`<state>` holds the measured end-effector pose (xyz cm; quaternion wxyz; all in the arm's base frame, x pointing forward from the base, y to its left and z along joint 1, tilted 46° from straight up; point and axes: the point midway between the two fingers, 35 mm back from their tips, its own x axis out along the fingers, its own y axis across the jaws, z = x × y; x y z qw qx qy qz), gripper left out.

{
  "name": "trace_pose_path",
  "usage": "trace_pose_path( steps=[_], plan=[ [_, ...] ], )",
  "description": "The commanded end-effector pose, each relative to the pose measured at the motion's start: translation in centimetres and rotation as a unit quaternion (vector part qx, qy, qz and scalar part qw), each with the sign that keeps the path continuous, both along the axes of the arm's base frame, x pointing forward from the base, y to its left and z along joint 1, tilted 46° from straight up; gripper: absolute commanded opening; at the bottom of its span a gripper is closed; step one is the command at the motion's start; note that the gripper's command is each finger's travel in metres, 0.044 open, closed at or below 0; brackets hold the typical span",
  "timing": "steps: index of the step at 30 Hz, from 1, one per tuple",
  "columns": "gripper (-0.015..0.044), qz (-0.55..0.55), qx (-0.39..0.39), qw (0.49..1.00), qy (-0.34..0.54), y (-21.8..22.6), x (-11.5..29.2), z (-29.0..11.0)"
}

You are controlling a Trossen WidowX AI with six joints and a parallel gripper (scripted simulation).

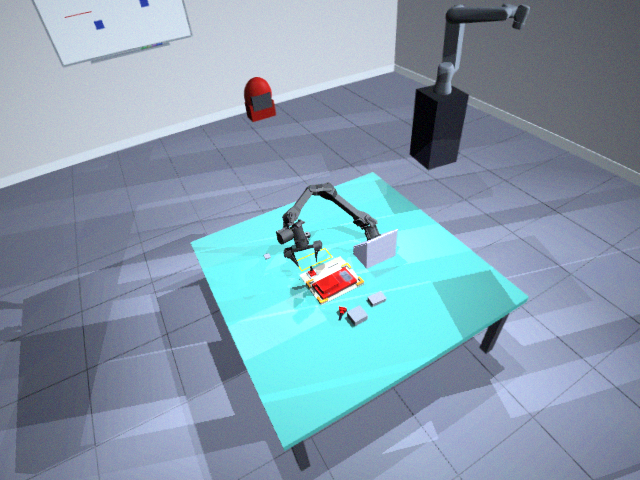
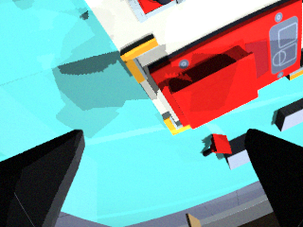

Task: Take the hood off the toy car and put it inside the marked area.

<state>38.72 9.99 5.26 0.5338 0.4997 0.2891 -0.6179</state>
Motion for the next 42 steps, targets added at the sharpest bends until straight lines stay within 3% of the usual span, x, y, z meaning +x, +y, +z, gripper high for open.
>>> trace_pose_path(
  steps=[1,7,13,19,28,42],
  plan=[
    [0.044,0.006,-0.002,1.0,0.003,0.0,0.0,-0.1],
    [0.044,0.191,-0.053,0.976,0.093,1.0,-1.2,-2.2],
    [0.044,0.385,-0.105,0.895,0.2,2.0,-2.5,-4.3],
    [0.044,0.551,-0.147,0.761,0.309,2.8,-4.0,-6.3],
    [0.044,0.715,-0.182,0.505,0.448,3.8,-6.1,-8.8],
    [0.044,0.718,-0.182,0.499,0.451,3.6,-6.1,-9.1]
  ],
)
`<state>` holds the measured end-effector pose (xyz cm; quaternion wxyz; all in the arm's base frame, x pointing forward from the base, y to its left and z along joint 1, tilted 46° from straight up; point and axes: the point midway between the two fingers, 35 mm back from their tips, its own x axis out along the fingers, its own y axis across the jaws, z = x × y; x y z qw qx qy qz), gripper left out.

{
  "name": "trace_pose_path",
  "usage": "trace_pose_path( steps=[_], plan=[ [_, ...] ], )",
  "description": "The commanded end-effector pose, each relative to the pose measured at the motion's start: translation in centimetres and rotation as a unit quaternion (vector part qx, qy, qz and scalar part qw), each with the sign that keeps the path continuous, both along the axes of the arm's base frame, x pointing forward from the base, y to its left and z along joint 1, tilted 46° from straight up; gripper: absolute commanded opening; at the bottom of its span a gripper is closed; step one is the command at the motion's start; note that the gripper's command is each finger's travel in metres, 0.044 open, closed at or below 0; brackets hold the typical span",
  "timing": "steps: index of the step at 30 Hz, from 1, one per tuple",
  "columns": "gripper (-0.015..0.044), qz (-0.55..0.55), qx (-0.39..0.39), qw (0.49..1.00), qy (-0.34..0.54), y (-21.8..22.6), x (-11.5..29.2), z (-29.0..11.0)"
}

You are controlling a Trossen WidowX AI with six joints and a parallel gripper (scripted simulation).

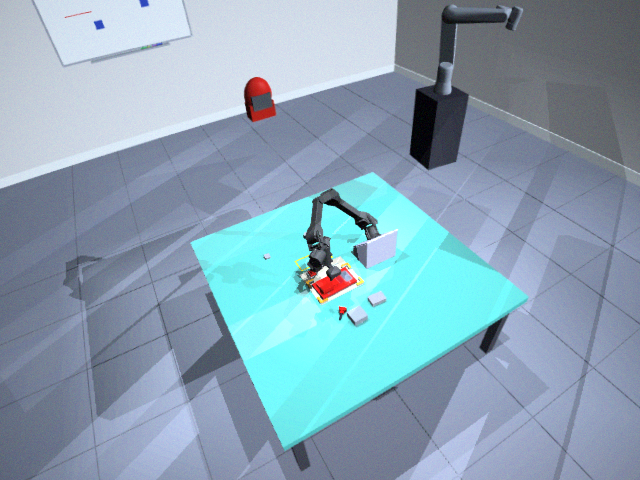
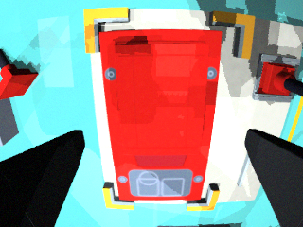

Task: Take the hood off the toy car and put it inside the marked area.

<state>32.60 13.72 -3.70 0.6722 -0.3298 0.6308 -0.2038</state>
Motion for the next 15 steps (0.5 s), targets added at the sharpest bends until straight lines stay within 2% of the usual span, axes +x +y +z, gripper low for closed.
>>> trace_pose_path(
  steps=[1,15],
  plan=[
    [0.044,0.003,-0.003,1.0,0.002,-0.22,0.01,-0.2],
    [0.044,0.003,-0.003,1.0,0.002,-0.83,0.16,-0.85]
  ],
)
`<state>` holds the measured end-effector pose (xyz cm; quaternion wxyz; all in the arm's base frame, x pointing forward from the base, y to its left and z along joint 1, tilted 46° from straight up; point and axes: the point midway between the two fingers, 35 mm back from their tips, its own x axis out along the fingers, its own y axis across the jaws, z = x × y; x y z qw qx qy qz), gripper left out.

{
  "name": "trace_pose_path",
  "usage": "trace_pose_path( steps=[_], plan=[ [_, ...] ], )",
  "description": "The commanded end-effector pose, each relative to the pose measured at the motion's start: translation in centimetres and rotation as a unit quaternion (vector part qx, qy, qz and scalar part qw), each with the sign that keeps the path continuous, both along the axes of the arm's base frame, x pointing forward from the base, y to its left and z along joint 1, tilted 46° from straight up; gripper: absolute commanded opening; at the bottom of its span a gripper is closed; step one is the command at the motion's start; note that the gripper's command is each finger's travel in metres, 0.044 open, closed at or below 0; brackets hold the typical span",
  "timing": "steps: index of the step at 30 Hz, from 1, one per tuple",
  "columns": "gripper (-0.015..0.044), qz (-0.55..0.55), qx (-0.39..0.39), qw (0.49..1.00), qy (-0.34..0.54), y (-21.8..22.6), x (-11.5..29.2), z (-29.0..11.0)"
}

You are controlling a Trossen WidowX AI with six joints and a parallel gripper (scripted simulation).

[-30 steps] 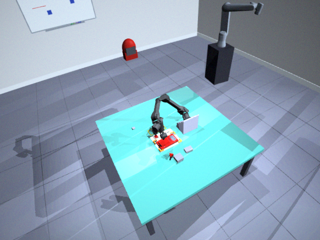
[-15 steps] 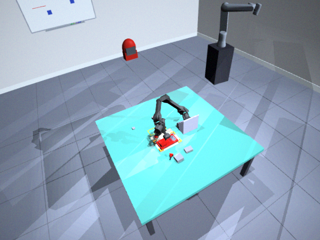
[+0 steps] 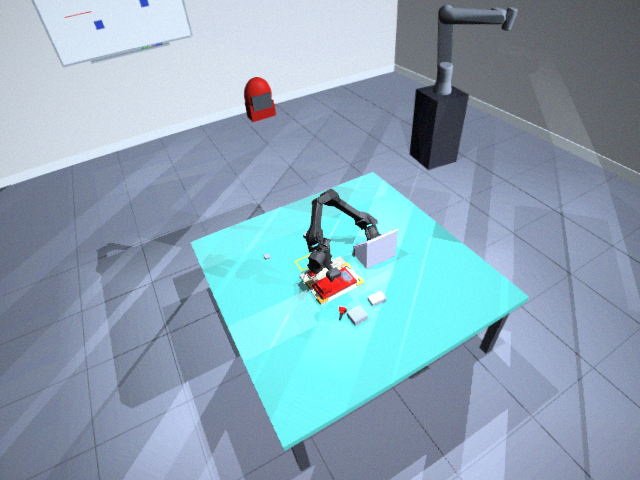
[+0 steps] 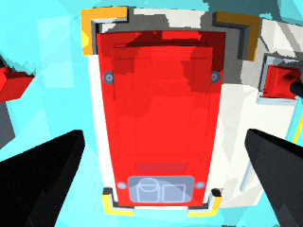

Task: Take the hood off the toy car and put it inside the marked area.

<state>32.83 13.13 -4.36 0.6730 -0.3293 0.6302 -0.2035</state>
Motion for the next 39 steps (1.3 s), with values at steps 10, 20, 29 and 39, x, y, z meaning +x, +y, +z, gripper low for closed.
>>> trace_pose_path(
  steps=[10,20,29,39],
  plan=[
    [0.044,0.003,-0.004,1.0,0.003,-0.7,0.0,-0.7],
    [0.044,0.003,-0.004,1.0,0.003,-1.1,0.1,-1.1],
    [0.044,0.003,-0.004,1.0,0.003,-1.5,0.1,-1.5],
    [0.044,0.003,-0.004,1.0,0.003,-2.0,0.2,-2.0]
  ],
)
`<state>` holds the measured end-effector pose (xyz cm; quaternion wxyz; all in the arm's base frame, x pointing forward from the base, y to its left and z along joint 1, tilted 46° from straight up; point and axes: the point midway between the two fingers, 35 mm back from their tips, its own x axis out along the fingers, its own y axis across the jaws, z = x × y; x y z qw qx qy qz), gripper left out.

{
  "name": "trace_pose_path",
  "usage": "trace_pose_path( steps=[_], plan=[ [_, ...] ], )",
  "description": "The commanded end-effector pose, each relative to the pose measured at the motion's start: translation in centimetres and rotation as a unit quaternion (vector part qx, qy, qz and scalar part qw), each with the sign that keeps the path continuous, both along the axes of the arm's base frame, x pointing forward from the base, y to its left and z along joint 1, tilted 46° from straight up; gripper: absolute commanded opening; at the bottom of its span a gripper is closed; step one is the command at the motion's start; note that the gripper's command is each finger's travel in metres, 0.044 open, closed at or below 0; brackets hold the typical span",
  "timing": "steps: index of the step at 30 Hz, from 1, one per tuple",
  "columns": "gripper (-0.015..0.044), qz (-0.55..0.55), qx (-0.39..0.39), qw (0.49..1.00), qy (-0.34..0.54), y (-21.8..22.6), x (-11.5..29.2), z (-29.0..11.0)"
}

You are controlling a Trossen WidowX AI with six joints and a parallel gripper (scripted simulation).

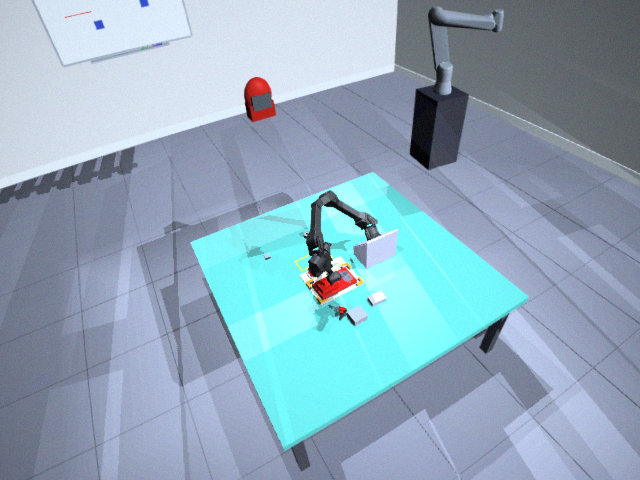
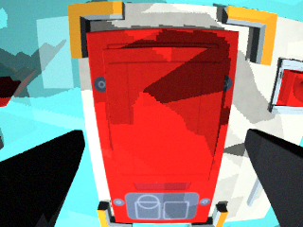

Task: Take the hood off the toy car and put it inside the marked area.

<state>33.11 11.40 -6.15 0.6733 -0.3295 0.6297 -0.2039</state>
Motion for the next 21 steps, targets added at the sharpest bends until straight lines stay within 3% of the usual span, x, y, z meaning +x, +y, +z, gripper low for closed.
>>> trace_pose_path(
  steps=[1,21],
  plan=[
    [0.044,0.003,-0.004,1.0,0.003,-0.3,-0.12,-0.24],
    [0.044,0.003,-0.004,1.0,0.003,-1.21,-0.13,-1.14]
  ],
)
